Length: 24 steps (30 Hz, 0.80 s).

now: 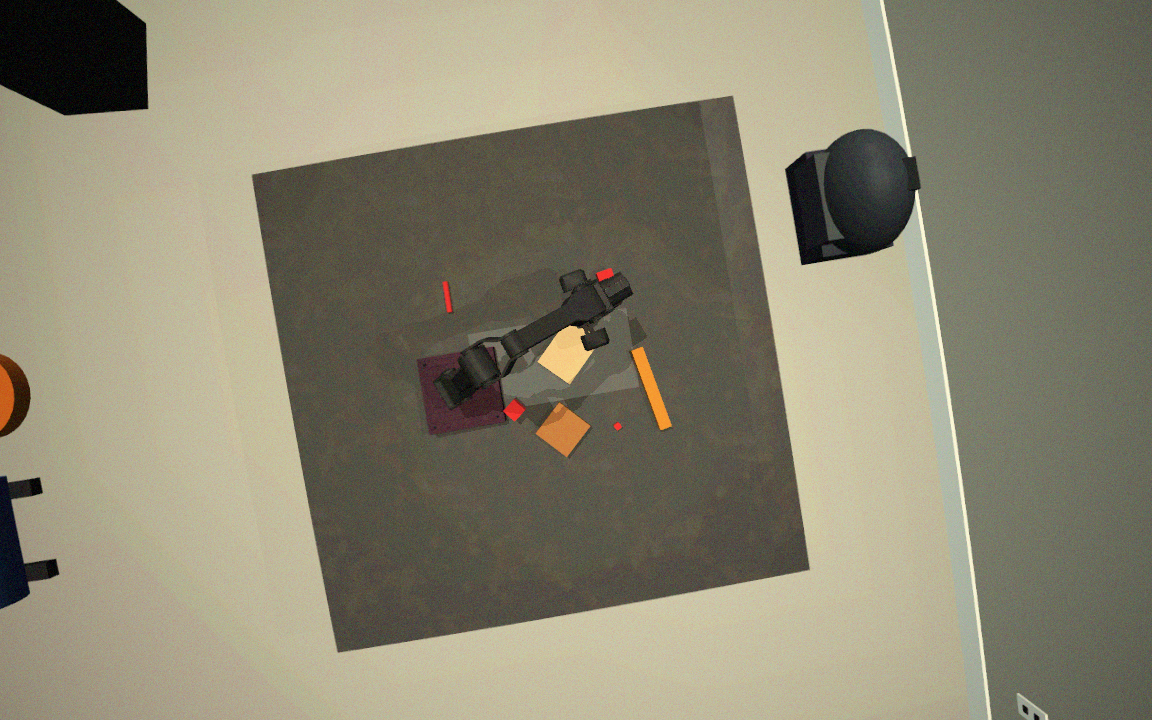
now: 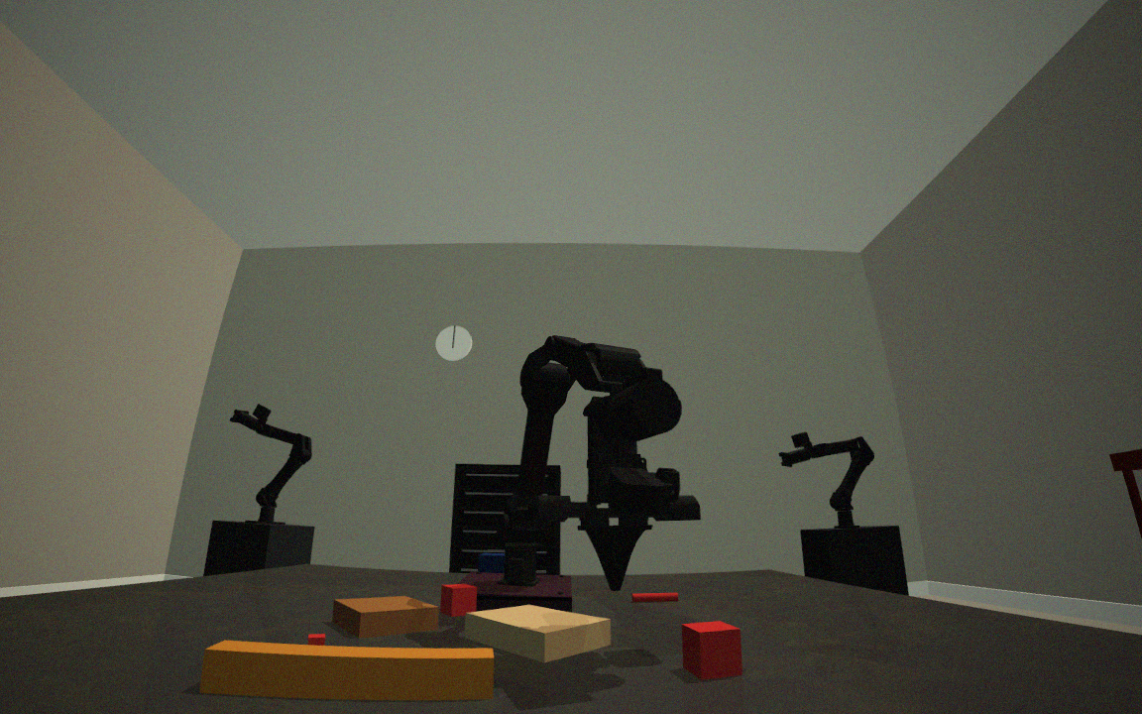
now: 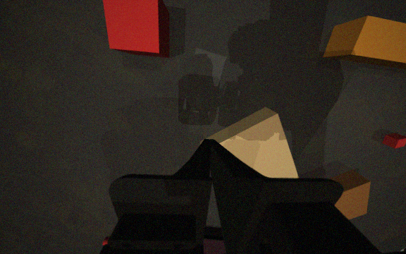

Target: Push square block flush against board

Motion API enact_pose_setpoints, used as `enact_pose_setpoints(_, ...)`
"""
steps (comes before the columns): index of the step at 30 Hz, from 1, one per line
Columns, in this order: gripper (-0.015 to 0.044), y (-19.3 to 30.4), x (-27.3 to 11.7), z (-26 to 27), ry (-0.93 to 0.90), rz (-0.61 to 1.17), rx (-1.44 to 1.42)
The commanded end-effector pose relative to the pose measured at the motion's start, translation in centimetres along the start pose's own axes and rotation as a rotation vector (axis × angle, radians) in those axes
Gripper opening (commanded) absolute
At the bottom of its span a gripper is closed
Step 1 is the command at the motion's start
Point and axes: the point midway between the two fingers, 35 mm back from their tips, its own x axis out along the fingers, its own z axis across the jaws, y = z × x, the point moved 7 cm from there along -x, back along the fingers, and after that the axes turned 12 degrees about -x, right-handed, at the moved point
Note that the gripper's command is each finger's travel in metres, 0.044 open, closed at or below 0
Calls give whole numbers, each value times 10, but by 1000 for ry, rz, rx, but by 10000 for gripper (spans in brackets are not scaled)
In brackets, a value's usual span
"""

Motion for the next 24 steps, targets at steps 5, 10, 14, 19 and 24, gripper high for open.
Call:
enact_pose_setpoints(5, 0, 18, 0, 10, 4, -2, 290)
enact_pose_setpoints(10, 0, 30, 1, 16, 3, -1, 464)
enact_pose_setpoints(14, 0, 39, 2, 20, 3, 0, 603)
enact_pose_setpoints(19, 0, 50, 4, 25, 3, 0, 776)
enact_pose_setpoints(24, 0, 58, 5, 28, 3, 1, 880)
